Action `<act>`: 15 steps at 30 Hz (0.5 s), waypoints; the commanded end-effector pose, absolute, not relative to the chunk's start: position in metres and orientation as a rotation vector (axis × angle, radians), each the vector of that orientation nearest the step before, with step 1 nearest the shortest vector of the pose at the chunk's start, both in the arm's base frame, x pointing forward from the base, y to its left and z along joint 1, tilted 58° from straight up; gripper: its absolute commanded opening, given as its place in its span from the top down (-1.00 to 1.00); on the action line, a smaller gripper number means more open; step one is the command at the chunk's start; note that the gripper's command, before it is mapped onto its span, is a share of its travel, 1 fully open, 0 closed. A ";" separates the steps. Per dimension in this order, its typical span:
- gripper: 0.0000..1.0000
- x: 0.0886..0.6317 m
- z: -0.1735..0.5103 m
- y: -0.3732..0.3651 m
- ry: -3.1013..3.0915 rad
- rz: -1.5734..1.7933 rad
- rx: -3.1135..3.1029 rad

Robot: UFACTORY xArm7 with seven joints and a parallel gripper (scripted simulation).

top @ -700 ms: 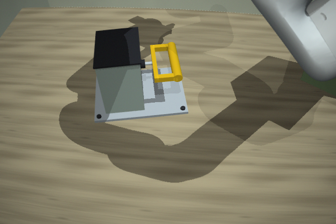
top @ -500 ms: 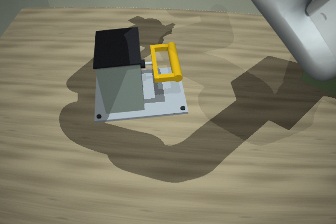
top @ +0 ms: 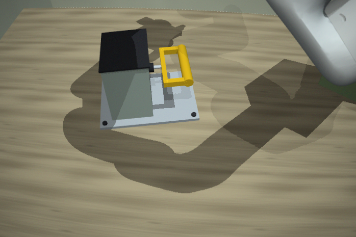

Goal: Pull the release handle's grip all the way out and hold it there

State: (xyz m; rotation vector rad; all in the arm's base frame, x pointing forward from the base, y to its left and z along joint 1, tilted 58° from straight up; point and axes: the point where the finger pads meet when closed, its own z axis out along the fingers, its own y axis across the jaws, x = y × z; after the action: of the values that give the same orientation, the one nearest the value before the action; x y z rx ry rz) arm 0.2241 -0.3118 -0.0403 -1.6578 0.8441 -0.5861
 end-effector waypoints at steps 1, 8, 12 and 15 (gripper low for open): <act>-1.00 0.243 -0.032 -0.306 0.886 -0.539 -1.658; -1.00 0.298 -0.009 -0.273 1.015 -0.385 -1.639; -1.00 0.315 -0.001 -0.258 1.063 -0.330 -1.631; -1.00 0.332 0.008 -0.239 1.116 -0.270 -1.620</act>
State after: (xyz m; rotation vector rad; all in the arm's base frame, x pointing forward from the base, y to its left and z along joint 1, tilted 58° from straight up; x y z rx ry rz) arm 0.2974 -0.2657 -0.0088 -1.6245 0.9913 -0.3816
